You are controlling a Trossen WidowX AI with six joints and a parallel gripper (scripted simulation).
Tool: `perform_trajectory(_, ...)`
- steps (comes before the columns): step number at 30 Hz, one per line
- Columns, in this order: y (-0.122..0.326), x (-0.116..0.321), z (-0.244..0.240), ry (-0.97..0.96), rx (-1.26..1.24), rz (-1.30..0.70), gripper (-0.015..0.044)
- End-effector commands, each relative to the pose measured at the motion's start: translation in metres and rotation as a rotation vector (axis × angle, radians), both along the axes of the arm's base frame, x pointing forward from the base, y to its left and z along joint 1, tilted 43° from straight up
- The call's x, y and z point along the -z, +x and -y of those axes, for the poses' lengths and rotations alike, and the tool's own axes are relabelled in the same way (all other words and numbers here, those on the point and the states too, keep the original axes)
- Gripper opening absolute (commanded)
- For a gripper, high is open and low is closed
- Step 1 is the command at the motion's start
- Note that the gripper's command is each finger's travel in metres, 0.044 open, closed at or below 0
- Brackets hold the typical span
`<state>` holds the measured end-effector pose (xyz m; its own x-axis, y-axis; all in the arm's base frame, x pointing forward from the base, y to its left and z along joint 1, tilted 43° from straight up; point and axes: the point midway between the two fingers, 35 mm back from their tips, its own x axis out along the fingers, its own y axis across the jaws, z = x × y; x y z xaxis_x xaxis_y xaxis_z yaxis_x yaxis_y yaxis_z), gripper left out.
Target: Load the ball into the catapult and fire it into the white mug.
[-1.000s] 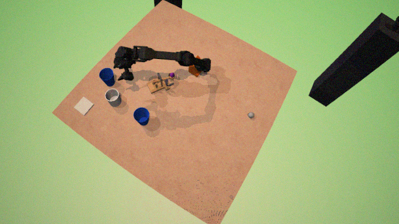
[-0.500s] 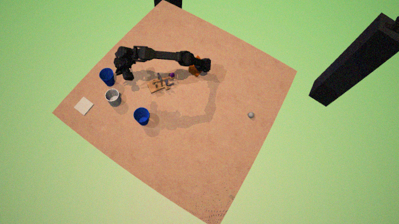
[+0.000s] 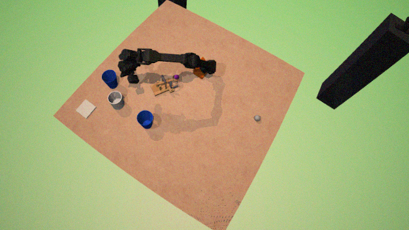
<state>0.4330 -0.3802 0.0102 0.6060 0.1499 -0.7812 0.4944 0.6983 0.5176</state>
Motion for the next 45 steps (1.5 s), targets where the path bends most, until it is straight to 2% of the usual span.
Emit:
perform_trajectory(1, 0.0, -0.006, -0.019, -0.054, -0.088, -0.034, 0.0)
perform_trajectory(21, -0.036, -0.017, -0.113, -0.273, -0.599, -0.225, 0.0)
perform_trajectory(45, -0.122, -0.032, -0.211, -0.417, -1.315, -0.392, 0.0)
